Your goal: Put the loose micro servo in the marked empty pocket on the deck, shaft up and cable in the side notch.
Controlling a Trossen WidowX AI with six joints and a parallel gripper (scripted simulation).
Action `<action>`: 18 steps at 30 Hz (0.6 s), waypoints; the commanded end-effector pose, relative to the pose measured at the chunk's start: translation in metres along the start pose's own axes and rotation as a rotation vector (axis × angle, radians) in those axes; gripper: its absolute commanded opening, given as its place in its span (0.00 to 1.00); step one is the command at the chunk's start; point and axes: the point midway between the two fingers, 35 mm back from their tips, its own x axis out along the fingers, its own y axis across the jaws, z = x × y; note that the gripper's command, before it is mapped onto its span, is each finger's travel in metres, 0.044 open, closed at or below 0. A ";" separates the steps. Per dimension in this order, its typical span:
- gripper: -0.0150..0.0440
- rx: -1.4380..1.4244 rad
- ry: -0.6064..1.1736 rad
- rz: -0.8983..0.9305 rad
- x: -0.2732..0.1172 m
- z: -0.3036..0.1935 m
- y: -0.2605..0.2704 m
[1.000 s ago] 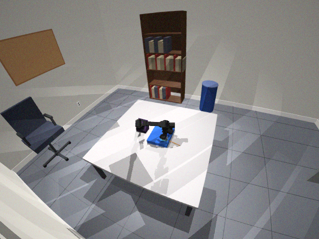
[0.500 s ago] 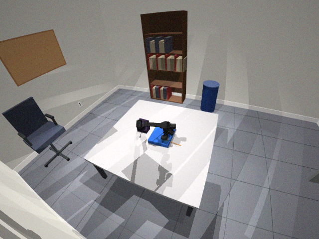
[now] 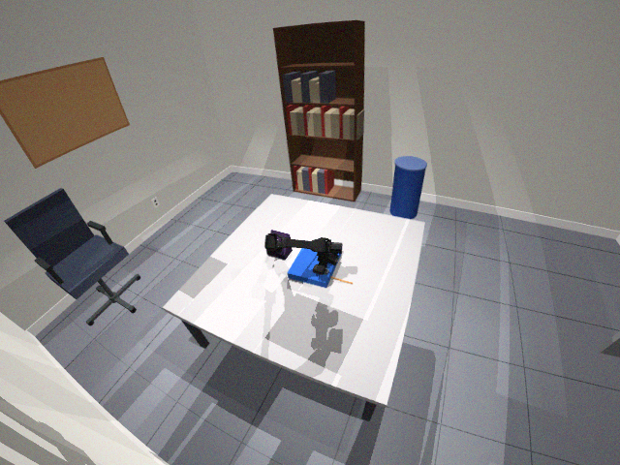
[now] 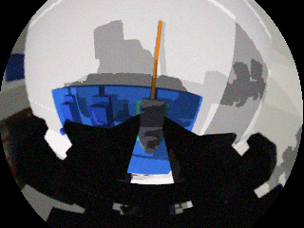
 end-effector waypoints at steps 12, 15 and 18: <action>0.57 -0.006 0.000 -0.002 -0.035 -0.003 0.000; 0.57 -0.006 0.000 -0.002 -0.035 -0.002 0.001; 0.71 -0.015 -0.009 0.000 -0.045 -0.014 0.003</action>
